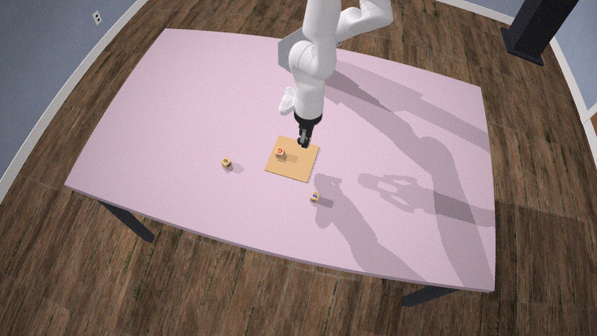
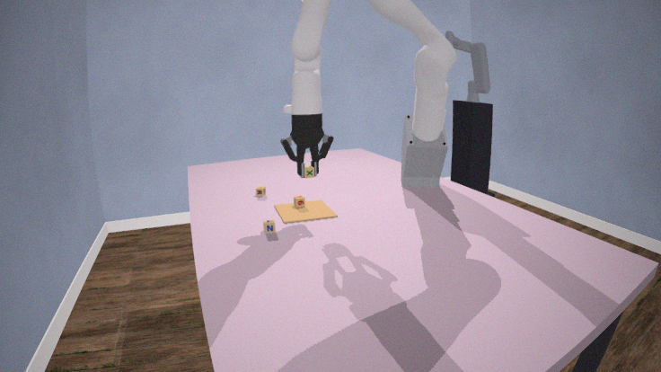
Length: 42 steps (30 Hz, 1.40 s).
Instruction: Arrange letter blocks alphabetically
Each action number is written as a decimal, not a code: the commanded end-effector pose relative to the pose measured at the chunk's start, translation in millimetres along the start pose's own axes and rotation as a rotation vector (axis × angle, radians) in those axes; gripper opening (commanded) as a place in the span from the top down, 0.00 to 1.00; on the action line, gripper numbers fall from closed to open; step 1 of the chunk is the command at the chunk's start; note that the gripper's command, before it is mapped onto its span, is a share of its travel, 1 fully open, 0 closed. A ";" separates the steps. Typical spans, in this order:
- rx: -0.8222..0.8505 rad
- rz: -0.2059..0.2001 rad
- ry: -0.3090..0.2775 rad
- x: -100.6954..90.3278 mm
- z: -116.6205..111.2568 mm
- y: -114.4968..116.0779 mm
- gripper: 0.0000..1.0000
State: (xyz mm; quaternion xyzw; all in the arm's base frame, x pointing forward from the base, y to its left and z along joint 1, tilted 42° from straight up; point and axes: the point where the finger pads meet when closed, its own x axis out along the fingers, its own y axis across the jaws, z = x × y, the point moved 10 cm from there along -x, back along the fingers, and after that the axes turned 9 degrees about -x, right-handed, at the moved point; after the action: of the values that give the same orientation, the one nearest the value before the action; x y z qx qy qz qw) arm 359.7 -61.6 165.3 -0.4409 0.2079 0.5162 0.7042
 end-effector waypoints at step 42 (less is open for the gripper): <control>-0.001 -0.001 0.002 86.8 0.3 -0.3 0.79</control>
State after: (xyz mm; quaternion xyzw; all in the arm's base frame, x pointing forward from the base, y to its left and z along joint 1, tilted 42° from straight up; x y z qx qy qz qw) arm 392.2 -27.6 107.9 -0.4465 0.2133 0.5036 0.7082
